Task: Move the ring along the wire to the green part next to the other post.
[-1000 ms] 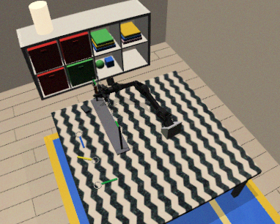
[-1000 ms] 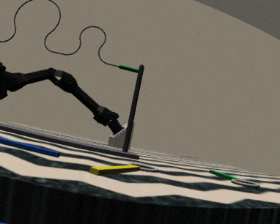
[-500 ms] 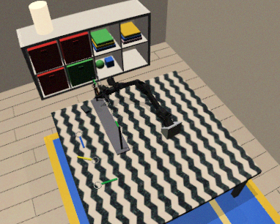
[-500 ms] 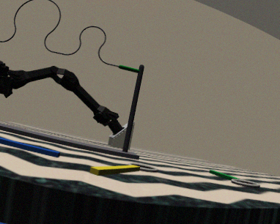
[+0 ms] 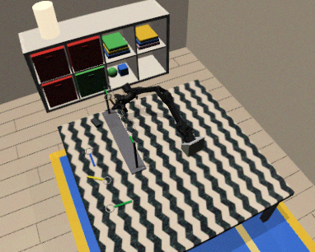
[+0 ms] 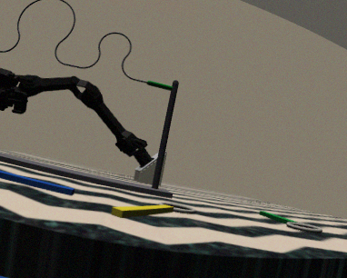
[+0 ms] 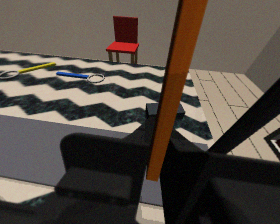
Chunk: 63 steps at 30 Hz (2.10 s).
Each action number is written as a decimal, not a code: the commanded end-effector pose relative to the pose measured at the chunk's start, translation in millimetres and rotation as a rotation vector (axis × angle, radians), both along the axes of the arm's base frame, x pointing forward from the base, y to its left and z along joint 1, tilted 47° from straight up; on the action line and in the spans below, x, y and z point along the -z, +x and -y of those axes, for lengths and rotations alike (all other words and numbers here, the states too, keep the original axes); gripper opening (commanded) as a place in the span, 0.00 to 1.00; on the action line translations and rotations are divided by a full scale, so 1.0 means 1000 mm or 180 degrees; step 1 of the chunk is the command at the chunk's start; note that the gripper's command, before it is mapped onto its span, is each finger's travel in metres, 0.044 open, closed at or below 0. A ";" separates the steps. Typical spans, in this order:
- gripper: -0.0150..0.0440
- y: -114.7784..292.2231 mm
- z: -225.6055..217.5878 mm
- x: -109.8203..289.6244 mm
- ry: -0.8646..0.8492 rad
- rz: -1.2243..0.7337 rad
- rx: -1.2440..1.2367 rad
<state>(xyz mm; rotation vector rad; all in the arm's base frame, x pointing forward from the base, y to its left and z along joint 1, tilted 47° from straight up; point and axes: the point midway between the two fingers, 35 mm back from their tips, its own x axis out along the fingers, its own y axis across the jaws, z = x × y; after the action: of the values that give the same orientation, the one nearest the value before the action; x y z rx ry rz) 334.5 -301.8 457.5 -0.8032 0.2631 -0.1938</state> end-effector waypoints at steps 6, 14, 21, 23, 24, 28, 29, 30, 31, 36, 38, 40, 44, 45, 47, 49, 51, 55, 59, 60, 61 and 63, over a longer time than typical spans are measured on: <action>0.00 -0.019 -0.019 0.001 0.0111 -0.0314 0.0329; 0.00 -0.020 -0.032 0.015 0.0384 -0.0365 0.0320; 0.00 -0.018 -0.046 0.027 0.0729 -0.0379 0.0262; 0.00 -0.018 -0.051 0.031 0.0852 -0.0383 0.0241; 0.00 -0.017 -0.054 0.033 0.0914 -0.0384 0.0230; 0.00 -0.016 -0.065 0.039 0.1183 -0.0391 0.0185; 0.00 -0.016 -0.069 0.041 0.1253 -0.0393 0.0173; 0.00 -0.016 -0.072 0.043 0.1323 -0.0395 0.0161; 0.00 -0.016 -0.075 0.044 0.1397 -0.0396 0.0149; 0.00 -0.015 -0.090 0.050 0.1728 -0.0403 0.0092; 0.00 -0.014 -0.097 0.052 0.1874 -0.0405 0.0067; 0.00 -0.014 -0.104 0.054 0.2026 -0.0408 0.0040; 0.00 -0.013 -0.116 0.056 0.2293 -0.0412 -0.0006; 0.00 -0.013 -0.119 0.056 0.2351 -0.0412 -0.0016; 0.00 -0.013 -0.126 0.057 0.2491 -0.0414 -0.0041; 0.00 -0.013 -0.132 0.057 0.2623 -0.0415 -0.0064; 0.00 -0.013 -0.137 0.057 0.2732 -0.0416 -0.0083; 0.00 -0.013 -0.149 0.056 0.2974 -0.0418 -0.0126; 0.00 -0.012 -0.159 0.055 0.3184 -0.0419 -0.0163; 0.00 -0.012 -0.161 0.055 0.3240 -0.0419 -0.0173; 0.00 -0.012 -0.164 0.054 0.3294 -0.0420 -0.0182; 0.00 -0.012 -0.169 0.053 0.3398 -0.0420 -0.0201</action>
<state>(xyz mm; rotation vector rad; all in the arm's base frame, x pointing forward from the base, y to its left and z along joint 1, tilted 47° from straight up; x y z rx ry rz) 324.3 -143.8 400.5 0.1947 0.4172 0.0496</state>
